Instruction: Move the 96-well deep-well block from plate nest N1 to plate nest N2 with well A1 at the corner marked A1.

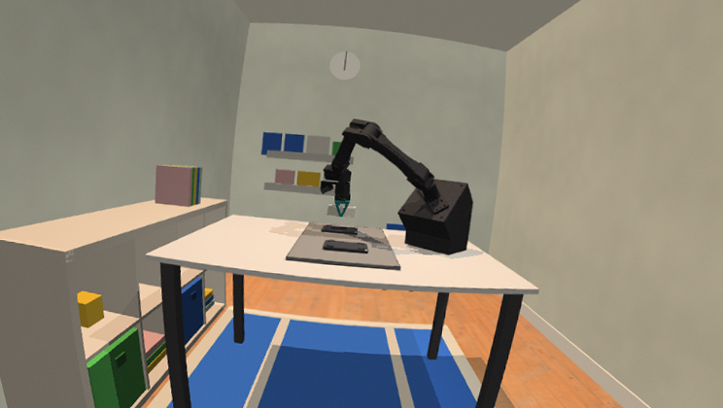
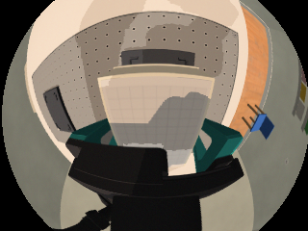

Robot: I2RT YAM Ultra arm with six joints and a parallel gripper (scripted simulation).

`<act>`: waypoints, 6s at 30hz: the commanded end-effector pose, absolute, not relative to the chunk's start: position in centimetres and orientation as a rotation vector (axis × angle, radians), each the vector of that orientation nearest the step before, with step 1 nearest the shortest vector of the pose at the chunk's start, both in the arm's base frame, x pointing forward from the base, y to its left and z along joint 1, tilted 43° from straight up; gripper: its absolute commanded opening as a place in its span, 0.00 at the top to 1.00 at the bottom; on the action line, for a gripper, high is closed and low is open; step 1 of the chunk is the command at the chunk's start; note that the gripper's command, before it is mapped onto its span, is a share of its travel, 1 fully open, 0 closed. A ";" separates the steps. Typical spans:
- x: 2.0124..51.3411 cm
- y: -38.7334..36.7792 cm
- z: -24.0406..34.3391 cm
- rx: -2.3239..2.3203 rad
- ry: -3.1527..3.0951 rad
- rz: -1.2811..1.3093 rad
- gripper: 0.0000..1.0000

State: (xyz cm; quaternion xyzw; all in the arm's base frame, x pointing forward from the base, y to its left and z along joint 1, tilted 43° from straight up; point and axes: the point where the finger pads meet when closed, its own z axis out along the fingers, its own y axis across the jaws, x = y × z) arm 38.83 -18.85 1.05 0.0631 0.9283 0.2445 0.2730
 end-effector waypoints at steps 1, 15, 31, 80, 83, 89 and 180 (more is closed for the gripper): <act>38.2 -19.9 2.0 0.188 2.487 0.649 1.00; 37.5 -20.4 3.0 0.188 2.487 0.648 1.00; 37.5 -20.5 3.0 0.188 2.487 0.649 1.00; 37.2 -17.7 4.3 0.169 2.486 0.643 1.00; 37.1 -17.4 4.4 0.169 2.486 0.643 1.00; 36.9 -15.6 5.3 0.169 2.486 0.644 1.00; 34.1 8.9 17.1 0.166 2.483 0.652 1.00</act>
